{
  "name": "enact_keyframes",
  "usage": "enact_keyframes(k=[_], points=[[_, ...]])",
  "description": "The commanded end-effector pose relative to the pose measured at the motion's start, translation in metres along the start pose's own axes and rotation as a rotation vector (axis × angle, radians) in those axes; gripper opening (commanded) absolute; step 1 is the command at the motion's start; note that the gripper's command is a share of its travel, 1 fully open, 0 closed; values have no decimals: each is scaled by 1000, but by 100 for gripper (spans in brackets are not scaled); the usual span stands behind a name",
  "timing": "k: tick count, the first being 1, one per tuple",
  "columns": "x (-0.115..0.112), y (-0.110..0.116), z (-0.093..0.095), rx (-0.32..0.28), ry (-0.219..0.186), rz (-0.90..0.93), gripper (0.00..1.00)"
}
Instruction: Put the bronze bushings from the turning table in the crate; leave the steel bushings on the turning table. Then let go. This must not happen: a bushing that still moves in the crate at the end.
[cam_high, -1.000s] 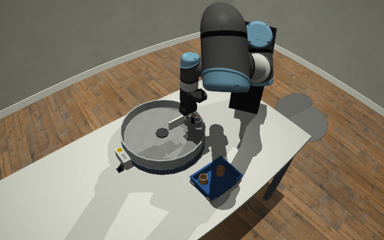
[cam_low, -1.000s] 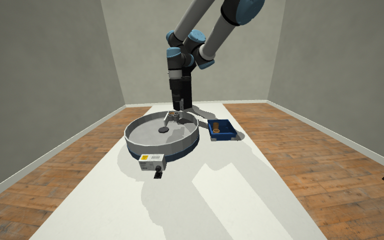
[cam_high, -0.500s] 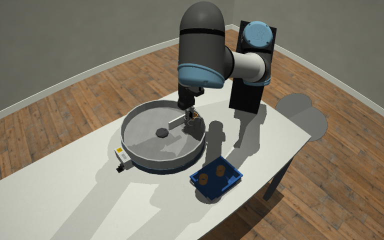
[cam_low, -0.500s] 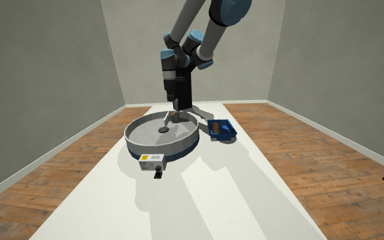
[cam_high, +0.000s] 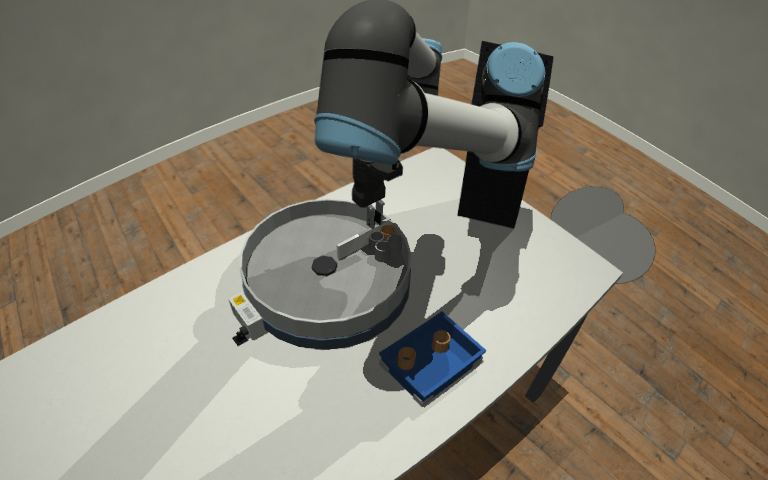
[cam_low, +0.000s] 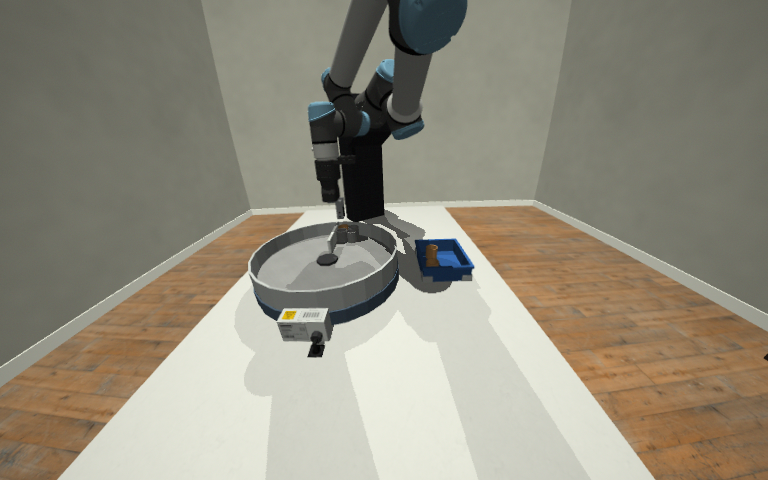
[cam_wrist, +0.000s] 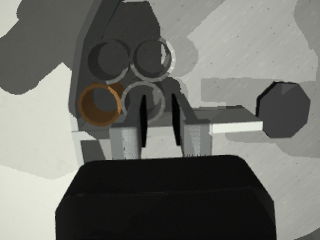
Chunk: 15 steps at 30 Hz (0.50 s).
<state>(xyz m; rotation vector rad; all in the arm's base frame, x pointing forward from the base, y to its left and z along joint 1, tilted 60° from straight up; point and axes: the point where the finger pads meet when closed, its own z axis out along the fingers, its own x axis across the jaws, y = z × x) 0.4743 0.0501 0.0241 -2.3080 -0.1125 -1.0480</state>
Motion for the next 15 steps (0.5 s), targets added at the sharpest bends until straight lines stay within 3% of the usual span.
enact_keyframes(k=[1, 15], points=[[0, 3, 1, 2, 2, -3, 45], [-1, 7, 2, 5, 5, -8, 45]])
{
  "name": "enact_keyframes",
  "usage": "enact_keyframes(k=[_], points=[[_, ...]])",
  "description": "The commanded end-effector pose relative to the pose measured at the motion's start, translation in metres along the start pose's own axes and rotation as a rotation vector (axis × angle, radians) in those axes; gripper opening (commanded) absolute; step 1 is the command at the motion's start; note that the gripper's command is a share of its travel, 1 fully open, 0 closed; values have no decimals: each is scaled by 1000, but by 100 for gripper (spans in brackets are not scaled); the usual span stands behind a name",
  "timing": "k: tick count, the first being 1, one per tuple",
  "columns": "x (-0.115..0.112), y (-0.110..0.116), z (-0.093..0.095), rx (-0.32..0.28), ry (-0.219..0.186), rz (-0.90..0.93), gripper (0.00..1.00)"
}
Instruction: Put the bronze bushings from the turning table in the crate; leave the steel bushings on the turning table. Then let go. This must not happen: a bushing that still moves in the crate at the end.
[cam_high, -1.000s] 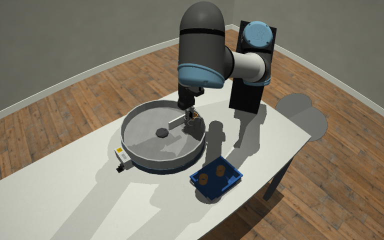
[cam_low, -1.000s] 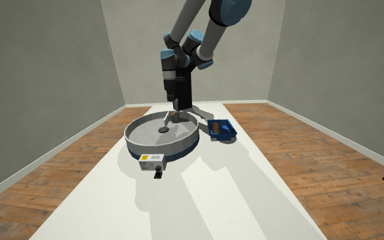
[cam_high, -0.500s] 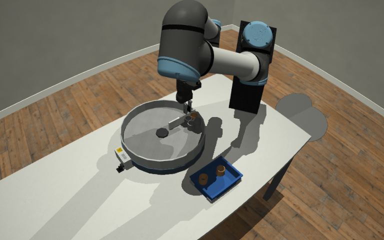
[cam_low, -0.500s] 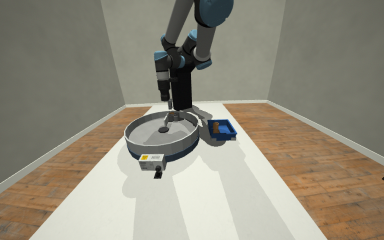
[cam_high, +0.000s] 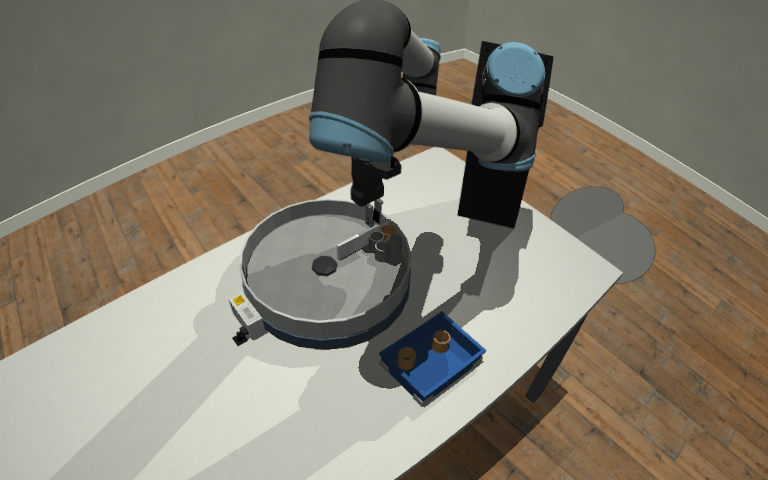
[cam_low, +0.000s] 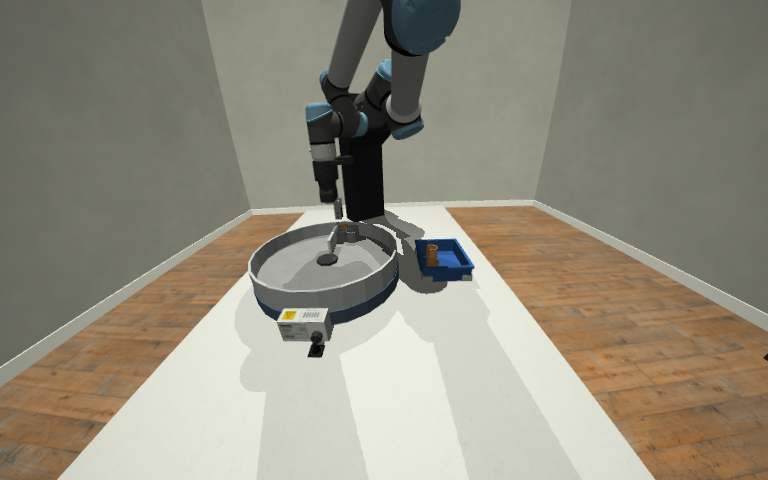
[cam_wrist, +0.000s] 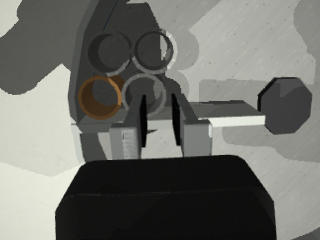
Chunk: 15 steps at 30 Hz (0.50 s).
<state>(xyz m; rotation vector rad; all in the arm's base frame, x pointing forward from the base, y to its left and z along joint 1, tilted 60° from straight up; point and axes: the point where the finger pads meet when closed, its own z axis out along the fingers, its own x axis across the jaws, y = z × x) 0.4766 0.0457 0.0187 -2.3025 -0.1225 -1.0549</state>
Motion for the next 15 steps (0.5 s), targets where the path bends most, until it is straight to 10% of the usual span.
enact_keyframes(k=[1, 15], points=[[0, 0, 0, 0, 1, -1, 45], [0, 0, 16, 0, 1, 0, 45]])
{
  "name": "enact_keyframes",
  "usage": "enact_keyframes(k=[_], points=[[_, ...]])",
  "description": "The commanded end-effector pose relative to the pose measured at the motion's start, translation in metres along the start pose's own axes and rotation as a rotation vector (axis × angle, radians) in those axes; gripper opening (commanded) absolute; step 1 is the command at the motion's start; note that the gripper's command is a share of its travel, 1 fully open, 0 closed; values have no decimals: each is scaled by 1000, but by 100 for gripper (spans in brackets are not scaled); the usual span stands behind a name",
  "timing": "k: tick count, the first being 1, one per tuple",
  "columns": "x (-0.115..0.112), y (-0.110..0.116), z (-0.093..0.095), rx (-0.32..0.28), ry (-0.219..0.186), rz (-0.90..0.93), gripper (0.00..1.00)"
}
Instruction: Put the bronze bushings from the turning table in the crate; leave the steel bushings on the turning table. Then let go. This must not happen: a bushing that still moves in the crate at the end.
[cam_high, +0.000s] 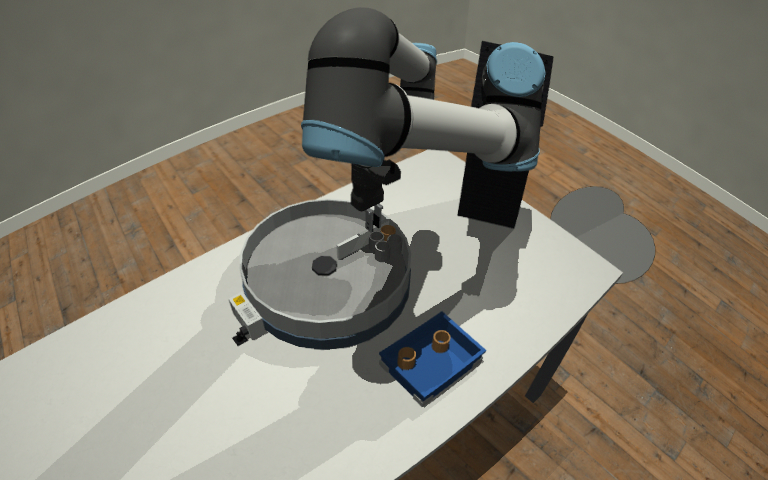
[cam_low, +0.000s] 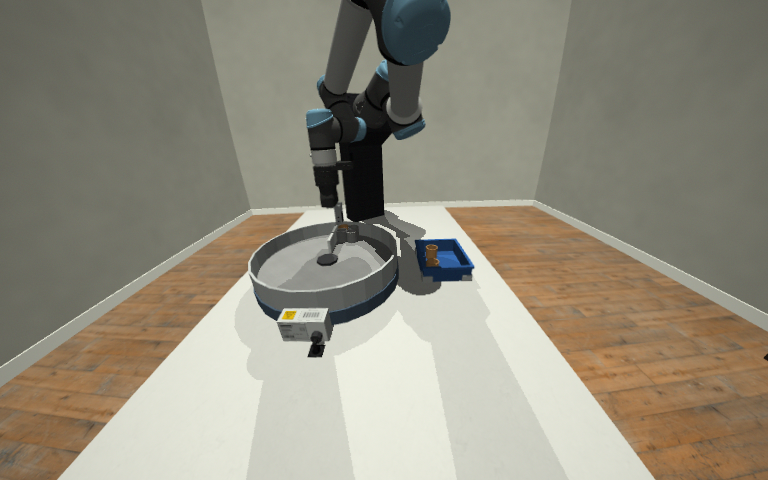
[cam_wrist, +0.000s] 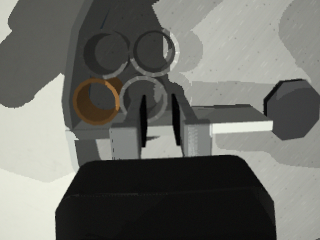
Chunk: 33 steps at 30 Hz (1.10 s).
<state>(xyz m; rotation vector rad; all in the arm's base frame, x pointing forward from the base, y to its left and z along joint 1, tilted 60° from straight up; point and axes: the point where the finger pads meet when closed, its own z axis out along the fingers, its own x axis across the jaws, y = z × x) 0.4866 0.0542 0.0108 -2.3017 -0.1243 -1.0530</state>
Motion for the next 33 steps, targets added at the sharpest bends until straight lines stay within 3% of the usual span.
enact_keyframes(k=[1, 8, 33], points=[[0, 0, 1, -2, 2, 0, 45], [0, 0, 17, -1, 1, 0, 45], [0, 0, 20, -1, 1, 0, 45]])
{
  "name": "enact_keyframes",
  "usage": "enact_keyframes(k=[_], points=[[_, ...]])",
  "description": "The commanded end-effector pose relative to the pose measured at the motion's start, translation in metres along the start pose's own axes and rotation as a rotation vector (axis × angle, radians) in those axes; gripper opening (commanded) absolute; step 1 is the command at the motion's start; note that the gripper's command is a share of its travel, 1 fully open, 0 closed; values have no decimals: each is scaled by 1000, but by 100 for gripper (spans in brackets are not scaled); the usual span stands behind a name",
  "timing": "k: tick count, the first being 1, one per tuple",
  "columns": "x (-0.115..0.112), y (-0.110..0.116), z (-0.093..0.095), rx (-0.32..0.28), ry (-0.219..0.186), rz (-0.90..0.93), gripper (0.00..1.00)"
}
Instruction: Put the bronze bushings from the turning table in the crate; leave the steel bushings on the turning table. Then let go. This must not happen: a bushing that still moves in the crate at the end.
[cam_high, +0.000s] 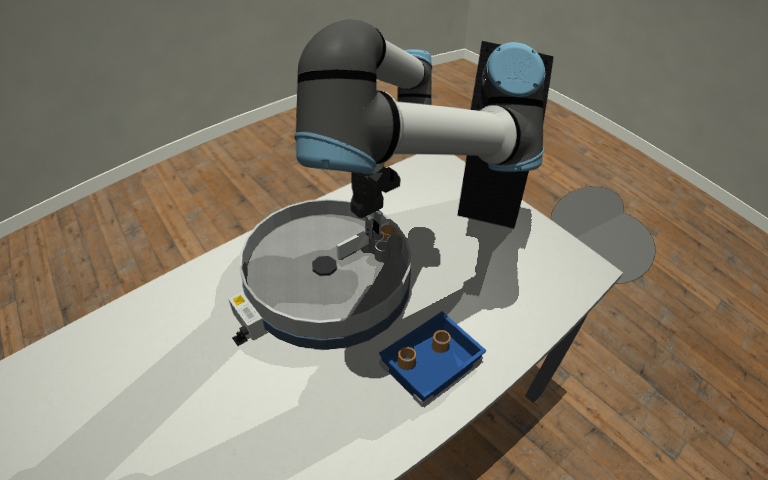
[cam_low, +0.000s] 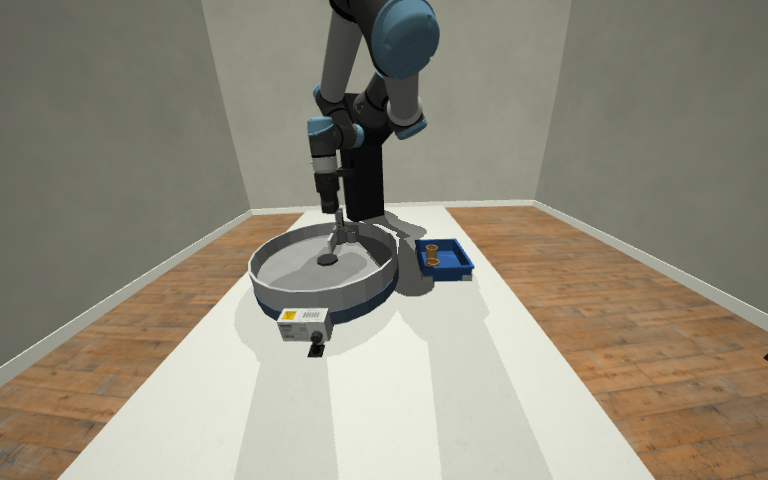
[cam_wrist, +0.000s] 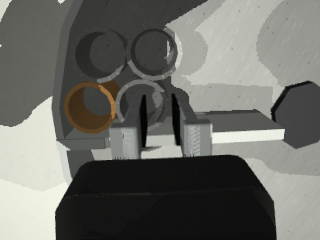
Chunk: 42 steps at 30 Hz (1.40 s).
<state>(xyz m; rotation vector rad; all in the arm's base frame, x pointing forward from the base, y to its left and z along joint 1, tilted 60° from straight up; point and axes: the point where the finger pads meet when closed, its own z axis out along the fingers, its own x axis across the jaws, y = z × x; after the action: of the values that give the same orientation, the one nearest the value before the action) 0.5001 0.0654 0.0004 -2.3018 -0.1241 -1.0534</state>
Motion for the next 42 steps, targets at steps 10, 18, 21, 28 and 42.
enact_keyframes(k=[10, 18, 21, 28, 42], points=[[0, 0, 4, -1, 1, 0, 45], [0, 0, 4, -1, 1, 0, 45], [0, 0, 4, -1, 1, 0, 45], [0, 0, 8, -2, 2, 0, 45], [0, 0, 12, -2, 1, 0, 45]])
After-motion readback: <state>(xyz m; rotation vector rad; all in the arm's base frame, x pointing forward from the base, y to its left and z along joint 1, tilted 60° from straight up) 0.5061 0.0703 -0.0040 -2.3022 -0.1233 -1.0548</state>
